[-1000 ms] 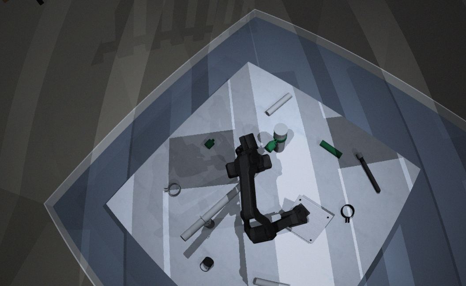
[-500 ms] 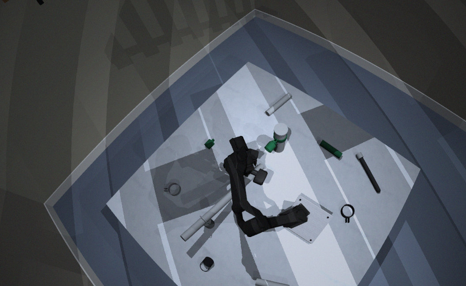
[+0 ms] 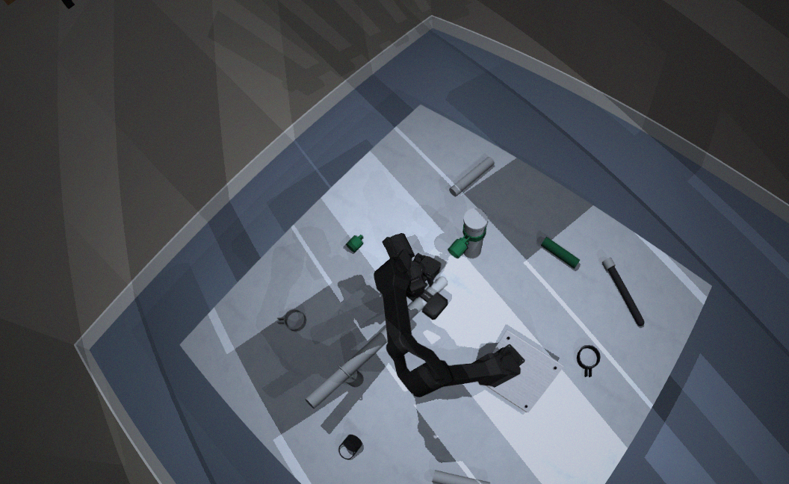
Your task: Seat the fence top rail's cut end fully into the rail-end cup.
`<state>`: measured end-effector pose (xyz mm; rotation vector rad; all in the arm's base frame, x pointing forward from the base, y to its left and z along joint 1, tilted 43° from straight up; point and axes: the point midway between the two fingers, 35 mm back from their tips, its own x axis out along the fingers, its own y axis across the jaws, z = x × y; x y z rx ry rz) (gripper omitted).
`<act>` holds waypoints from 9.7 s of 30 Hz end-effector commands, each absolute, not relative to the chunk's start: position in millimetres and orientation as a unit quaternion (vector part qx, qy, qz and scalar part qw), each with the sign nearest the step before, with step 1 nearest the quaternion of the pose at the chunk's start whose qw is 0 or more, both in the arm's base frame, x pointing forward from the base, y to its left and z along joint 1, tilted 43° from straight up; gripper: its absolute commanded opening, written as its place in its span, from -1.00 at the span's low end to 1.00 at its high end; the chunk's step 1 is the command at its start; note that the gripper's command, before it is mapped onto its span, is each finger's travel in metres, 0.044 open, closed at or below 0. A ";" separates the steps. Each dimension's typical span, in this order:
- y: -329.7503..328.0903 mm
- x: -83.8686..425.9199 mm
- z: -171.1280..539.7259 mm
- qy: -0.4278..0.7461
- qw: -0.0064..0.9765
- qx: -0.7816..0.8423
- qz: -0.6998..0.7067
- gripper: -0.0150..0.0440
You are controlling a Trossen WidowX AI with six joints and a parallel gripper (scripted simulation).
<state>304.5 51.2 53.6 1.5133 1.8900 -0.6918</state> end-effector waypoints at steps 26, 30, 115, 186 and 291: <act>91.8 292.6 9.2 0.717 0.300 0.570 -0.265 1.00; 96.2 291.6 4.4 0.717 0.300 0.570 -0.265 1.00; 53.9 306.7 23.1 0.679 0.396 0.521 -0.333 -0.49; 36.9 312.7 12.3 0.688 0.390 0.516 -0.330 -0.49; 18.2 316.1 5.2 0.690 0.388 0.512 -0.334 -0.49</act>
